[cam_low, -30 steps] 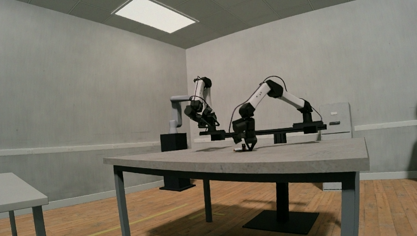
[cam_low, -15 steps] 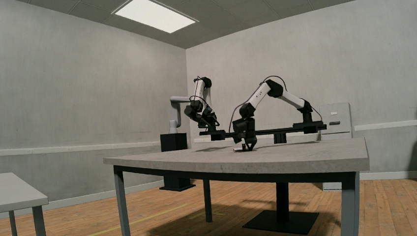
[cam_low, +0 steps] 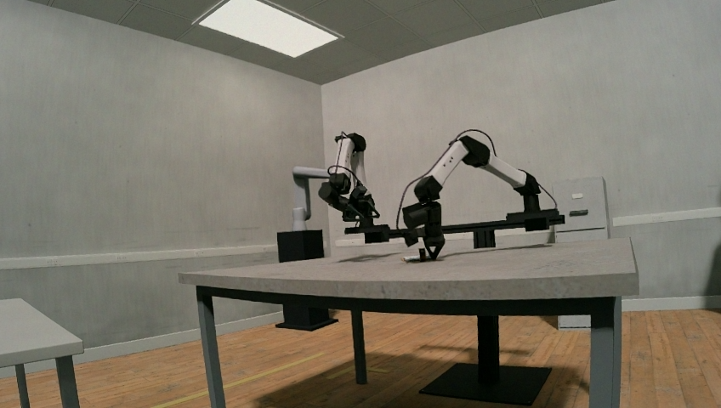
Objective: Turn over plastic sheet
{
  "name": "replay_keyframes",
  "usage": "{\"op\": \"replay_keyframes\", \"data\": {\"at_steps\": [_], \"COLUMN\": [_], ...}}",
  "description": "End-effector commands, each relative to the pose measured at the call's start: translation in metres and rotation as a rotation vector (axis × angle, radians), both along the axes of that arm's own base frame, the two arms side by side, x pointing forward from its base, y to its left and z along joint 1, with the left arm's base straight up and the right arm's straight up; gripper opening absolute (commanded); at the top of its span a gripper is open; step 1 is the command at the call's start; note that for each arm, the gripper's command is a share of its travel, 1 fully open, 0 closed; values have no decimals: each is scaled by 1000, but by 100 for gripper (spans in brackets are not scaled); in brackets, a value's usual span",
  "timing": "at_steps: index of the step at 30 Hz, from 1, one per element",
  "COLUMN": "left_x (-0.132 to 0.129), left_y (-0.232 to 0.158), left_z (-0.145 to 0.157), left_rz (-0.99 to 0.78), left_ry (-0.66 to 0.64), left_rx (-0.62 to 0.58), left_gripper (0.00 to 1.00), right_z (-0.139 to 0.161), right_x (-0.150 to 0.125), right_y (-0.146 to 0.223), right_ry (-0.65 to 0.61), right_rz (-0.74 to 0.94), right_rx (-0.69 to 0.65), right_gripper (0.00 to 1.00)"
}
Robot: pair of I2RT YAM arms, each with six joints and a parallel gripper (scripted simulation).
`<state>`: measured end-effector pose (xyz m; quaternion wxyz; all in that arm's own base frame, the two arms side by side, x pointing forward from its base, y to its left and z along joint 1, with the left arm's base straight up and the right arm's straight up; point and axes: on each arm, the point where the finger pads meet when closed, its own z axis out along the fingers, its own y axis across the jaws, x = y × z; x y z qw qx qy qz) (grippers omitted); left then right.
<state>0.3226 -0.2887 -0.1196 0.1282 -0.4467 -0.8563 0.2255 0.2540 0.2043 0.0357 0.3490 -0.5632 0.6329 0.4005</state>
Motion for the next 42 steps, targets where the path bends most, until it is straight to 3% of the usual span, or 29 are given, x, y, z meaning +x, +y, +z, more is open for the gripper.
{"op": "replay_keyframes", "data": {"at_steps": [1, 21, 23, 40, 42], "left_x": [17, 8, 2, 1, 2], "left_y": [-10, -11, -9, -26, -27], "left_z": [29, 45, 28, 5, 16], "left_rz": [-13, -7, -4, -1, -1], "left_ry": [-81, -57, -32, -39, -55], "left_rx": [-45, -38, -21, -36, -47], "left_gripper": [16, 16, 16, 16, 10], "right_z": [6, 6, 6, 6, 6], "right_x": [4, 4, 4, 4, 4], "right_y": [1, 1, 1, 1, 1], "right_ry": [-23, -23, -23, -23, -23], "right_rz": [3, 3, 3, 3, 3], "right_rx": [12, 12, 12, 12, 12], "right_gripper": [100, 100, 100, 100, 100]}}
